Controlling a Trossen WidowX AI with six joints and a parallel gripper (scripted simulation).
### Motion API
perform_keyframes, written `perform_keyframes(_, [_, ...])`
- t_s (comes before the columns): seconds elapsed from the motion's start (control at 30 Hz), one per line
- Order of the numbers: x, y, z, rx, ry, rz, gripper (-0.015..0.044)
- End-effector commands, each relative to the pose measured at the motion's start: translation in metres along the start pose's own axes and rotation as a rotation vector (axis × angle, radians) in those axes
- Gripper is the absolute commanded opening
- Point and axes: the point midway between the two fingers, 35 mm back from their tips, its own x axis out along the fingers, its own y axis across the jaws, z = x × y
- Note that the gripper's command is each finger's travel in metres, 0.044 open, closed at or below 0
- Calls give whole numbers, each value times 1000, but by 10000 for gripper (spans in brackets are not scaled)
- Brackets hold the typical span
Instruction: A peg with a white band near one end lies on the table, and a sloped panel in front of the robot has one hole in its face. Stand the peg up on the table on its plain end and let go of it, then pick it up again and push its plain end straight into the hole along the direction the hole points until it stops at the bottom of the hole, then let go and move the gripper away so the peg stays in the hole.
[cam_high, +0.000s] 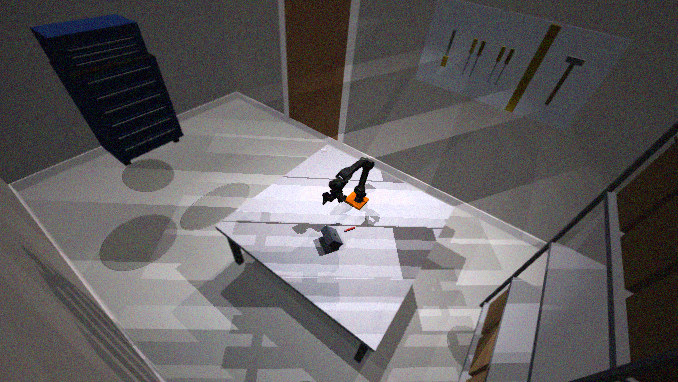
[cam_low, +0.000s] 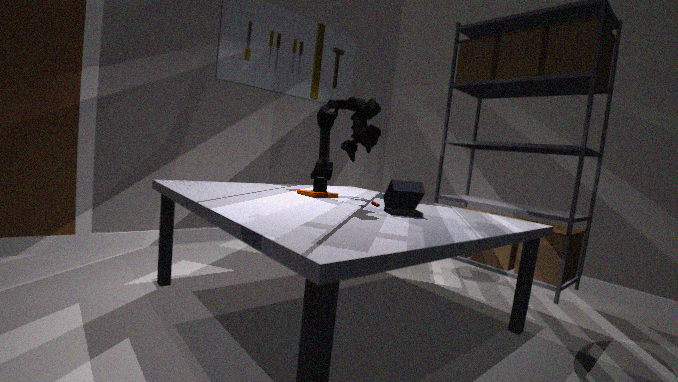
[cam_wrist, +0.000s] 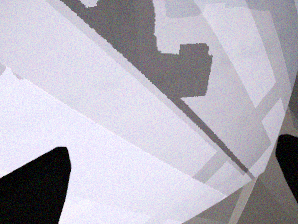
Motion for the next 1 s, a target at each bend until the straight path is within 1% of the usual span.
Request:
perform_keyframes(0.0, [8, 3, 19, -114, -45, 32, 440])
perform_keyframes(0.47, [32, 21, 86, -494, -193, 140, 440])
perform_keyframes(0.97, [49, 52, 147, -903, -373, 231, 440])
